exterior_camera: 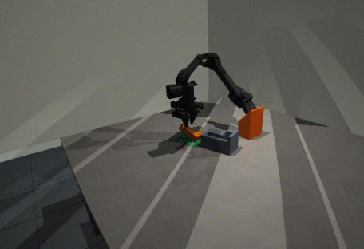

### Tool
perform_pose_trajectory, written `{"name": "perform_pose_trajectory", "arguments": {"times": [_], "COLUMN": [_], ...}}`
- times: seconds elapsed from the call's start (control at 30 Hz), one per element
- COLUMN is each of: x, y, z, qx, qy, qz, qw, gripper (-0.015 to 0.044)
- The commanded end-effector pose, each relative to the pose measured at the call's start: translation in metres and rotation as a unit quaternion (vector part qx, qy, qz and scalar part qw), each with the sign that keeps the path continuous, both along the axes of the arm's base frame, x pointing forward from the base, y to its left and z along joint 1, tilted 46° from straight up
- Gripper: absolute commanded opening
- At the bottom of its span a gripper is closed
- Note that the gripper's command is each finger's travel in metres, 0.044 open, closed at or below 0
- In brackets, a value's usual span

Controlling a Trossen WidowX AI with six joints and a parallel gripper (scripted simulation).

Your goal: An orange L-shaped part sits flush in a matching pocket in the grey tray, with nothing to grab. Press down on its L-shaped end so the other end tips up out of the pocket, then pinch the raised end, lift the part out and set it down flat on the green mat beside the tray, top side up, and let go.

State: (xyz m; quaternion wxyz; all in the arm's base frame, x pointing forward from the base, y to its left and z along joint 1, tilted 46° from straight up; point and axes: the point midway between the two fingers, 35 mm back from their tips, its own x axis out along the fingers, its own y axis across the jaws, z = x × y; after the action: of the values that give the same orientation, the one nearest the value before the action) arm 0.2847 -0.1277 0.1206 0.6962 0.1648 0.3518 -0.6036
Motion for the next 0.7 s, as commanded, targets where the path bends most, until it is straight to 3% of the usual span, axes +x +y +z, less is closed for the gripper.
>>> {"name": "perform_pose_trajectory", "arguments": {"times": [0.0,0.13,0.27,0.67], "x": [0.002,0.003,-0.001,0.0], "y": [0.01,0.042,0.065,0.061], "z": [0.008,0.037,0.06,0.056], "qx": [0.002,0.004,0.002,0.001], "qy": [-0.002,0.0,0.0,-0.002], "qz": [0.001,0.002,0.003,0.007], "qw": [1.0,1.0,1.0,1.0], "gripper": [0.0315,0.04,0.04,0.04]}}
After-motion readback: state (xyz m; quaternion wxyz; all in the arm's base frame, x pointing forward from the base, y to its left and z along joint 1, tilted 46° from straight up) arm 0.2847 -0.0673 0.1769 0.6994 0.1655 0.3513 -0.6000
